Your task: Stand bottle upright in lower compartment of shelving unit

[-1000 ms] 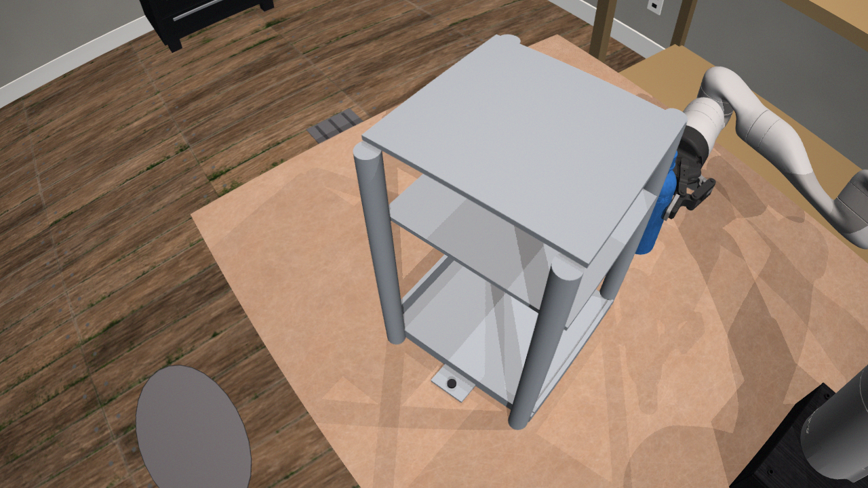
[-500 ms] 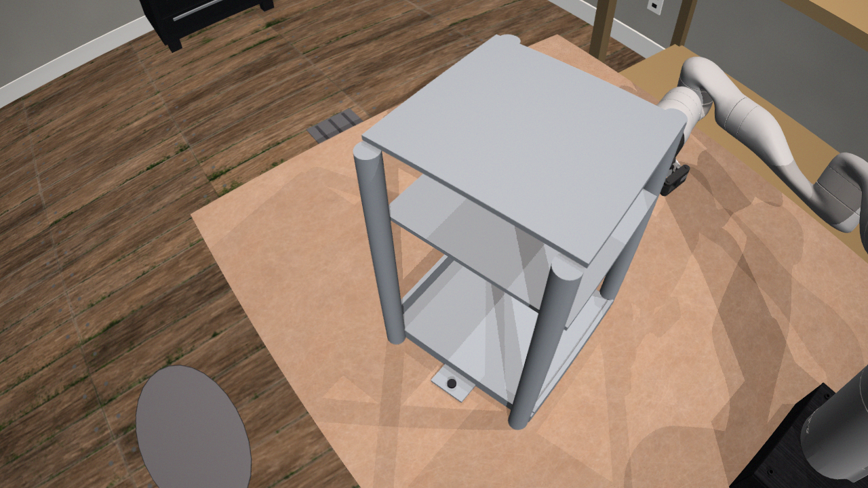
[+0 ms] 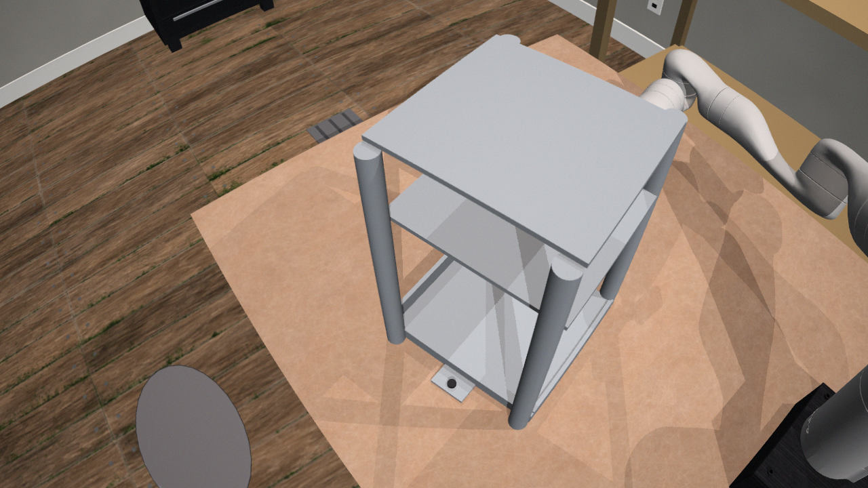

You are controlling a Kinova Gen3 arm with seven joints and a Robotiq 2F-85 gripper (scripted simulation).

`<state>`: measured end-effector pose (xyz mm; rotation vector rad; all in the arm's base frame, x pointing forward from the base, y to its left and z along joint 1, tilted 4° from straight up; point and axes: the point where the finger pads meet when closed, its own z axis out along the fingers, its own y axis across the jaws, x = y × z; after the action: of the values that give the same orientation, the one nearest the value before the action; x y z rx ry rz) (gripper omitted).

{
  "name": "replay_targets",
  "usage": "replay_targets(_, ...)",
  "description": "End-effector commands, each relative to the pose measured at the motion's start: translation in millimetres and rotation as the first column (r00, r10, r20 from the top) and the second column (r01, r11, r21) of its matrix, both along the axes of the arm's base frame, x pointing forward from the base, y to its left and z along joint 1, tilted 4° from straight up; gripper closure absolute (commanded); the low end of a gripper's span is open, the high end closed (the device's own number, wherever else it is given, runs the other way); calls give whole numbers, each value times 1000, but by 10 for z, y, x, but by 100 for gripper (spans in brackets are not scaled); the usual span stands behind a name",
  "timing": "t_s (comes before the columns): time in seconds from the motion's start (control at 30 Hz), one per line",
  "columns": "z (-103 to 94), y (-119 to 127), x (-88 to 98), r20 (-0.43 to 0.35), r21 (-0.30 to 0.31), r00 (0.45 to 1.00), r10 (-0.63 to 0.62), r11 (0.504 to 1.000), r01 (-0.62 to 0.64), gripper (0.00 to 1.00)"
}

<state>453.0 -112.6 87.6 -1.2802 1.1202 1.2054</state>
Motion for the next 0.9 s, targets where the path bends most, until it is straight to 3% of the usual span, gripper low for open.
replay_targets(0.0,38,19,61,13,0,1000,13,1000,-13,100)
replay_targets(0.87,50,8,191,14,-1,1000,7,1000,-7,100)
